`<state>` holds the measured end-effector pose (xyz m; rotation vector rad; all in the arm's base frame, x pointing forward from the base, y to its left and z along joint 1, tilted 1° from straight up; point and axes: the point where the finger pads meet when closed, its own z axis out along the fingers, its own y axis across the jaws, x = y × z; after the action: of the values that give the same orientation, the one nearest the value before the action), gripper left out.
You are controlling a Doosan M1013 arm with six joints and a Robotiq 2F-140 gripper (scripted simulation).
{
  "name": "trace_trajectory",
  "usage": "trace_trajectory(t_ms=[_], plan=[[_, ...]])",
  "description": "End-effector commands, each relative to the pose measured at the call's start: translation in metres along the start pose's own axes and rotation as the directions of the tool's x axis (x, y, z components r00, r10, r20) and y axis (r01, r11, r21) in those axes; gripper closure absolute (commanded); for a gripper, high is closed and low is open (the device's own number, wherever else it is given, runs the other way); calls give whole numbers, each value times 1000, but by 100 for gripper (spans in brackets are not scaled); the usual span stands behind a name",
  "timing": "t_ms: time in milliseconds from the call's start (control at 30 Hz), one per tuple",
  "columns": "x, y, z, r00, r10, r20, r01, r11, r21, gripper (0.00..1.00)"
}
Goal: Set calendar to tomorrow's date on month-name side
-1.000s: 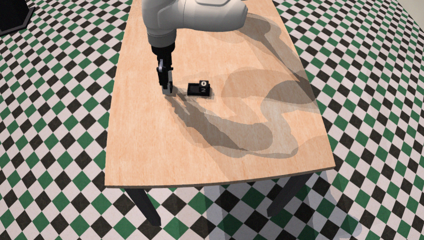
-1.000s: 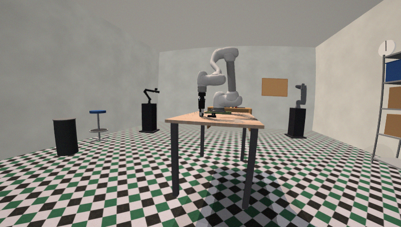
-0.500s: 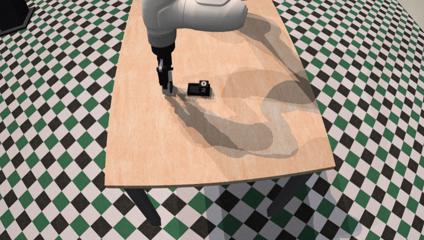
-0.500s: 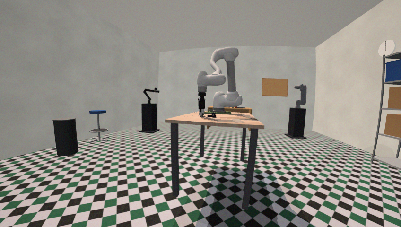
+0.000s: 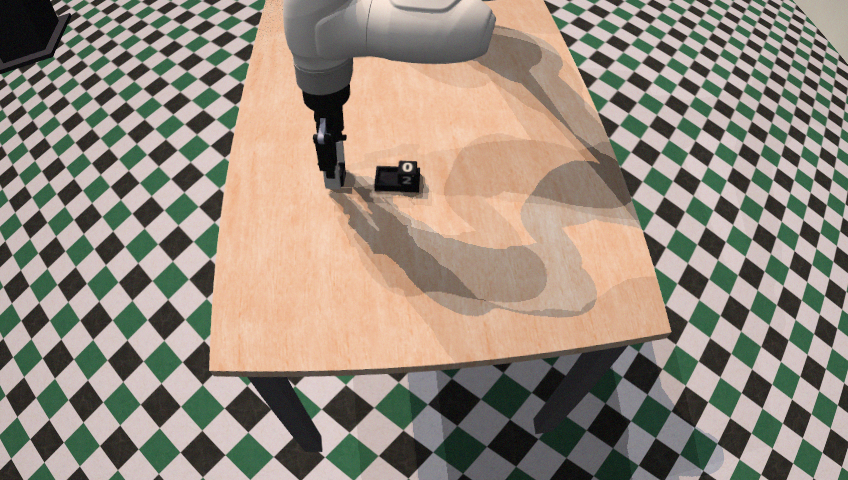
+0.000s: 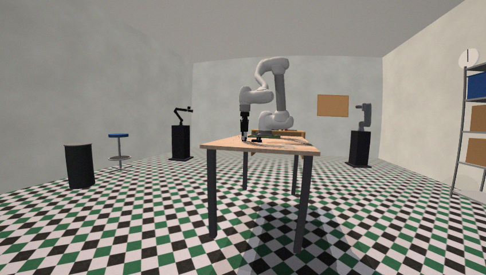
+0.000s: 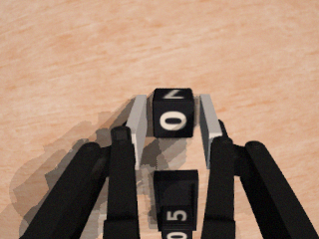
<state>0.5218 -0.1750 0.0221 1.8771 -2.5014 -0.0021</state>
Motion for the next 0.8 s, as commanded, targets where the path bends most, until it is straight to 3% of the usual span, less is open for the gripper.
trace_trajectory(t_ms=[0,67,100,767], plan=[[0,0,0,1000,0,0,0,1000,0,71],[0,0,0,1000,0,0,0,1000,0,71],[0,0,0,1000,0,0,0,1000,0,83],[0,0,0,1000,0,0,0,1000,0,83]])
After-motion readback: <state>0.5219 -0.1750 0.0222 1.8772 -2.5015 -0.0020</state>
